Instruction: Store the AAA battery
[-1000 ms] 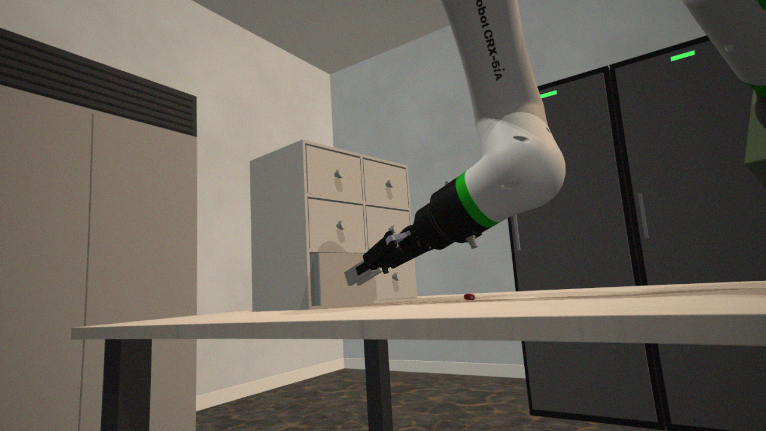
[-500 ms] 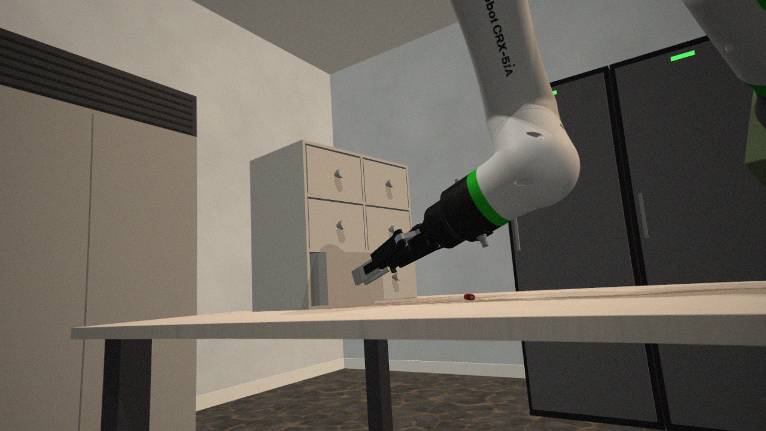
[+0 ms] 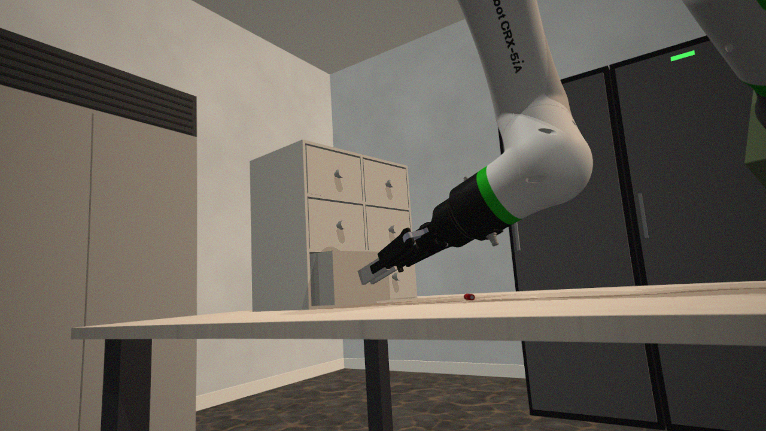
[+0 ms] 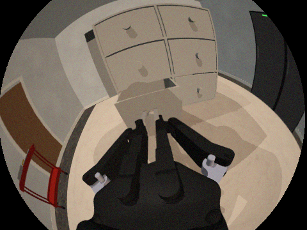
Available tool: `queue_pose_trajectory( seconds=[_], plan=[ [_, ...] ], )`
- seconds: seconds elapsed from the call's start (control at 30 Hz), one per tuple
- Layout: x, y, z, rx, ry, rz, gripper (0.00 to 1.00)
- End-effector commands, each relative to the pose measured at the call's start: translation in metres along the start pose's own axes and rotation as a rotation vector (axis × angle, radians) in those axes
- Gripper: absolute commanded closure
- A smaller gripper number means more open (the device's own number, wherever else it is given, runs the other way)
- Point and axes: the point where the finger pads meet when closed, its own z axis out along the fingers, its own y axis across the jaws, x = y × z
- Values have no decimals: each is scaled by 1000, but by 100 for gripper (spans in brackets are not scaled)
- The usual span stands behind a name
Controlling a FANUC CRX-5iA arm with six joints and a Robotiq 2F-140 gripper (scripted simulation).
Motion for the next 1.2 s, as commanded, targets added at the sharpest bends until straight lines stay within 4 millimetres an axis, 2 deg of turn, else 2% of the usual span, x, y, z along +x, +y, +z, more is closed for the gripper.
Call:
queue_pose_trajectory(
  seconds=[0.0,1.17],
  plan=[
    [-1,0,-2,0,0,0,92],
    [-3,0,-9,0,0,0,92]
  ],
)
